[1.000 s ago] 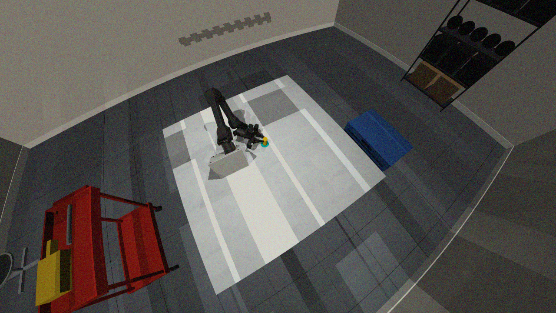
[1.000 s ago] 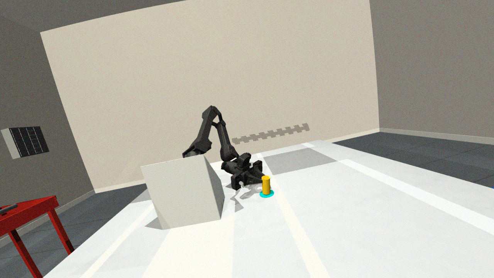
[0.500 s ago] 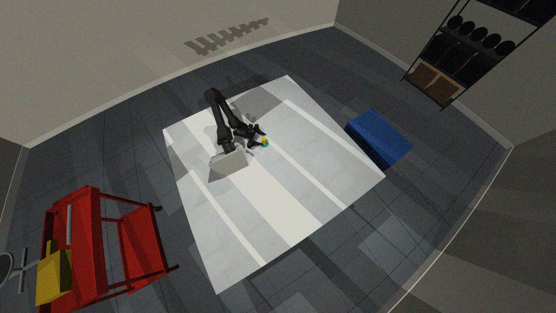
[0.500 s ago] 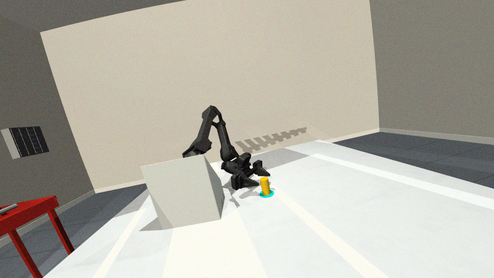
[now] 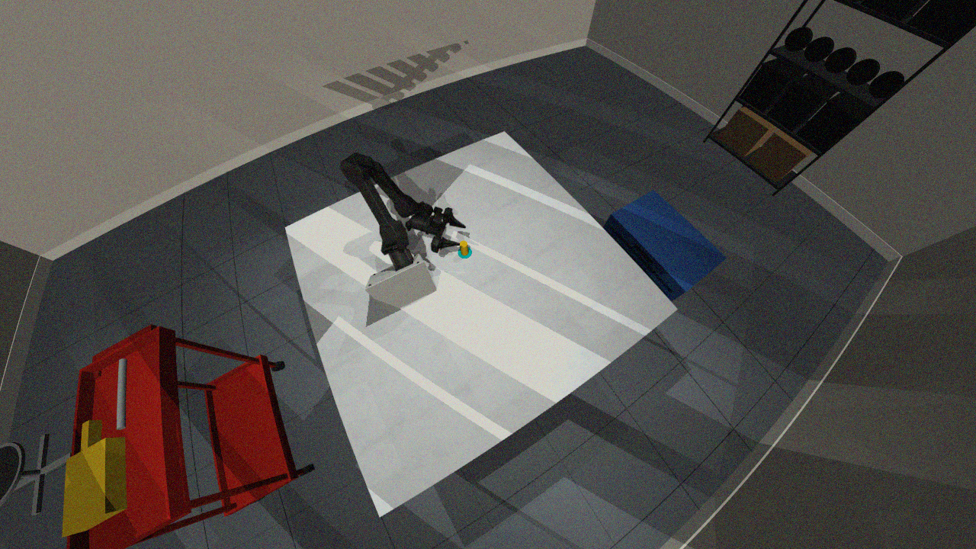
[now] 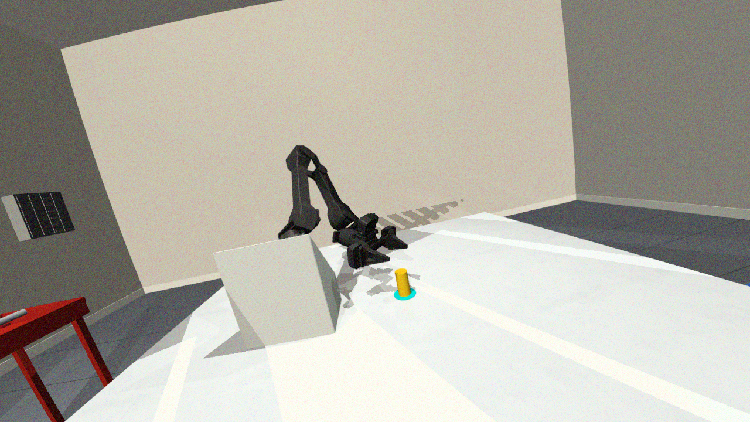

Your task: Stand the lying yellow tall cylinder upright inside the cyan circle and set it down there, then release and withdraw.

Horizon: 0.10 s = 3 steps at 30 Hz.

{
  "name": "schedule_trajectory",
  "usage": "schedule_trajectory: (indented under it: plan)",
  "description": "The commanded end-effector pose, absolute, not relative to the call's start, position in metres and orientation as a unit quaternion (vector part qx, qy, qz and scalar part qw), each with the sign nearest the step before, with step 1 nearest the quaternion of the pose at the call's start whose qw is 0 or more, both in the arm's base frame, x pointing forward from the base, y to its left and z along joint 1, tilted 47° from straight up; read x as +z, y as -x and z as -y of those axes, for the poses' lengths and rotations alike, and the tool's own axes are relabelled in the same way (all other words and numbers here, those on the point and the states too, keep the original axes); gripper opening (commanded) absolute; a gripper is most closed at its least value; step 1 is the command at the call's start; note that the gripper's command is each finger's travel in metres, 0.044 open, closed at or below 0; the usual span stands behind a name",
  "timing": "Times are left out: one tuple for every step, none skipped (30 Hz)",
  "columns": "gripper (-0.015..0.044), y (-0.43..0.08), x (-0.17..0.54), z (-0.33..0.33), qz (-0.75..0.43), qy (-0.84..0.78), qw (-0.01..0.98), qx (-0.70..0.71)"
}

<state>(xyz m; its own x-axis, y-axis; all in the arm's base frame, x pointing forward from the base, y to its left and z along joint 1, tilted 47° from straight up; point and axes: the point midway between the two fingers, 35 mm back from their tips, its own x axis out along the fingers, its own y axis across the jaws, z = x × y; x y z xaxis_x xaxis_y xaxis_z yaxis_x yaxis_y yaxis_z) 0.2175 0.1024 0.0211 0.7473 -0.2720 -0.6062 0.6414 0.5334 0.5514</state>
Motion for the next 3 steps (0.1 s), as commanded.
schedule_trajectory:
  plan:
    - [0.0400, -0.2161, 0.0288, -0.0901, -0.231, -0.398, 0.846, -0.271]
    - [0.0400, -0.2158, 0.0309, -0.0872, -0.230, -0.398, 0.846, -0.271]
    - [0.0400, -0.2155, 0.0330, -0.0843, -0.229, -0.398, 0.846, -0.270]
